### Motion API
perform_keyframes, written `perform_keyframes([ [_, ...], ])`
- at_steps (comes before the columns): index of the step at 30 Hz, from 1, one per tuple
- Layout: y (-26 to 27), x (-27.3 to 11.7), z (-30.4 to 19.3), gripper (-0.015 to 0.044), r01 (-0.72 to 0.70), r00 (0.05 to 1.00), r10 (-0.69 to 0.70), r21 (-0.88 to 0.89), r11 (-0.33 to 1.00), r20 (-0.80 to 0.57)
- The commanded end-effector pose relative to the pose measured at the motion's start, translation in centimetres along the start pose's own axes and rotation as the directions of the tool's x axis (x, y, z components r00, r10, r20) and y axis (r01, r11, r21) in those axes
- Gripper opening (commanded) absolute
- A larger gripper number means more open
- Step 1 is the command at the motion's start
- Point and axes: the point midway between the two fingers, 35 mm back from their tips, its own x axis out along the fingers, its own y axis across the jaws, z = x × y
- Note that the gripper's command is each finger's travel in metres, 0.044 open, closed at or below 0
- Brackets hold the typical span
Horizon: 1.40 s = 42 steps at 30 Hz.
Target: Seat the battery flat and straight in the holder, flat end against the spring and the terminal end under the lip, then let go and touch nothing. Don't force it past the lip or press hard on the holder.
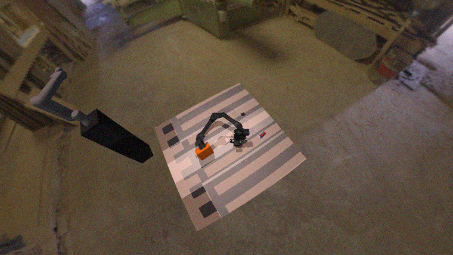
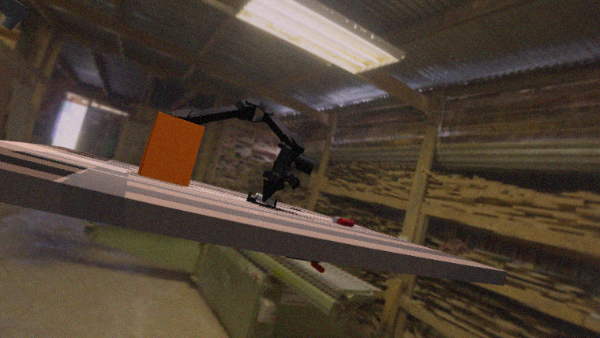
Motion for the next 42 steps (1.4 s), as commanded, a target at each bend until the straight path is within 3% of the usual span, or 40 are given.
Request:
perform_keyframes([
  [1,-0.1,0.1,0.3,0.0077,0.009,1.0,-0.008,-0.003,1.0,0.029],
  [42,0.4,0.5,-0.7,0.0077,0.003,0.988,-0.005,0.017,1.0,0.156],
])
